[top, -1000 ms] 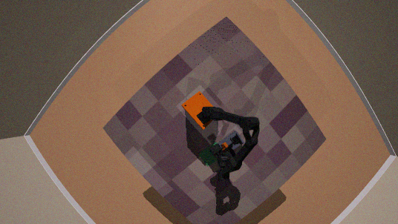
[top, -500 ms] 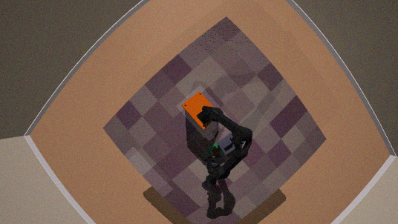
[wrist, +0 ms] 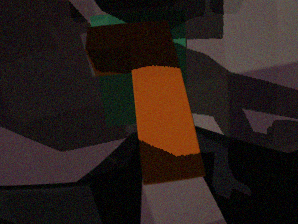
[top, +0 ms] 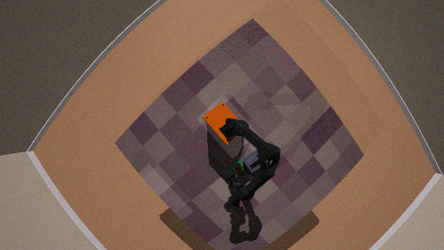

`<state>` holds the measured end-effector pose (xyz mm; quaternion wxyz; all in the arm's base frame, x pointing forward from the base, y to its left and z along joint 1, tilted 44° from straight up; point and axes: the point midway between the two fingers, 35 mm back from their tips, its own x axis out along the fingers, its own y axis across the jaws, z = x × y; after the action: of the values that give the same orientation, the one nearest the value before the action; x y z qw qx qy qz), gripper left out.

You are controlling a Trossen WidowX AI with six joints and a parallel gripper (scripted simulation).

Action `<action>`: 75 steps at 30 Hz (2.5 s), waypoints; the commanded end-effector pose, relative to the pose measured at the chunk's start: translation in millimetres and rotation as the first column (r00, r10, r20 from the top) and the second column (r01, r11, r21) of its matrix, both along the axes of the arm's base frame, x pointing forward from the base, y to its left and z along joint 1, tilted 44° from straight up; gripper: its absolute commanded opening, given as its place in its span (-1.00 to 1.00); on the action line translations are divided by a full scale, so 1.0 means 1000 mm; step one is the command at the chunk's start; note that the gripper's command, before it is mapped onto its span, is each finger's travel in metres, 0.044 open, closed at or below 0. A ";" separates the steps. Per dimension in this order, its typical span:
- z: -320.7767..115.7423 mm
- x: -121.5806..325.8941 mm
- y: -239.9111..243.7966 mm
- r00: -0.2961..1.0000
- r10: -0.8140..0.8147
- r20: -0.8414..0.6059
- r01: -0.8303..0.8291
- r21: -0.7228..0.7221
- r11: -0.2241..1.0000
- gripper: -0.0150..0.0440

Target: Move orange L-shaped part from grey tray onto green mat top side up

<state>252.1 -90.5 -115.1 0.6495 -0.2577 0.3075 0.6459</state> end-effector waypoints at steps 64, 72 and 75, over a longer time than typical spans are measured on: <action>-0.051 -0.004 0.051 1.000 0.002 -0.007 -0.002 0.008 1.000 -0.05; -0.029 0.000 0.027 1.000 -0.001 -0.007 0.001 0.006 1.000 0.67; 0.004 0.000 -0.003 1.000 -0.003 -0.008 0.003 0.007 1.000 0.86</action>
<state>244.1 -60.4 -140.4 0.6432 -0.2363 0.3098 0.6592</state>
